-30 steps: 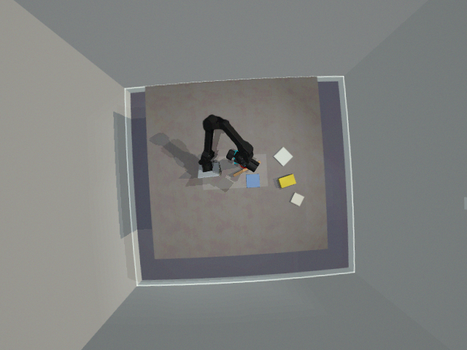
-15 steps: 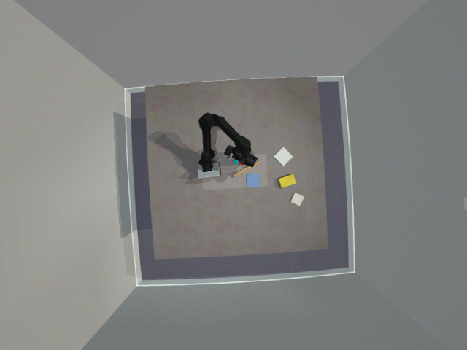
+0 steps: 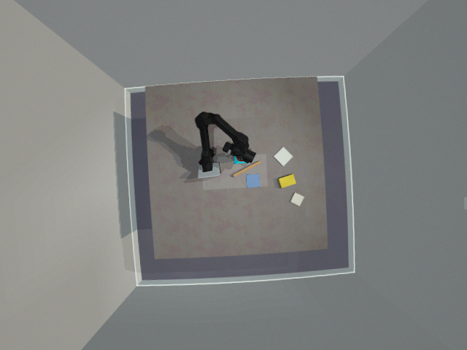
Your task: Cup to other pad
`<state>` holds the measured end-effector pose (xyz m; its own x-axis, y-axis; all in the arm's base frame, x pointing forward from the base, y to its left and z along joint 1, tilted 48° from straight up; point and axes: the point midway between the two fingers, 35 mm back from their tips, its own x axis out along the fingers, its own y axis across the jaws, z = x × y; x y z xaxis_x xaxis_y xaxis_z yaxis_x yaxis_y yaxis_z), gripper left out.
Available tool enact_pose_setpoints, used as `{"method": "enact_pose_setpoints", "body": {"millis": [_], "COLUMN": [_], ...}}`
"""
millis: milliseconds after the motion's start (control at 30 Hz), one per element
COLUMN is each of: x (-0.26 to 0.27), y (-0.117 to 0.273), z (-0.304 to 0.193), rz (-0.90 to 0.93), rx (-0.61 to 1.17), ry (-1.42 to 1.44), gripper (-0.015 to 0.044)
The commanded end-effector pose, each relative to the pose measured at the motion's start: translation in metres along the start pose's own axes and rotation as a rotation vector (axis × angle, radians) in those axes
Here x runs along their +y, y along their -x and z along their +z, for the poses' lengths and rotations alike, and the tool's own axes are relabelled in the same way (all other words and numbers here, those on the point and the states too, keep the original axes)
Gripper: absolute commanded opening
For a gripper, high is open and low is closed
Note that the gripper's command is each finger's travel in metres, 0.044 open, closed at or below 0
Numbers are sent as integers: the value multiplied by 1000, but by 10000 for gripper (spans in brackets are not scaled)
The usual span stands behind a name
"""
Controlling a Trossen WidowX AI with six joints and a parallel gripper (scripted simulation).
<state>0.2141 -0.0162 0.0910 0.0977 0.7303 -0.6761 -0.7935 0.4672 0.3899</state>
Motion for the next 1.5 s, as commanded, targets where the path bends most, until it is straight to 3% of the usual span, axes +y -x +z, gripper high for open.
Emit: {"method": "enact_pose_setpoints", "body": {"millis": [0, 1467], "x": [2, 4], "y": [-2, -46], "z": [2, 3], "rz": [-4, 0], "rx": [-4, -1], "ry": [-2, 0], "gripper": [0, 0]}}
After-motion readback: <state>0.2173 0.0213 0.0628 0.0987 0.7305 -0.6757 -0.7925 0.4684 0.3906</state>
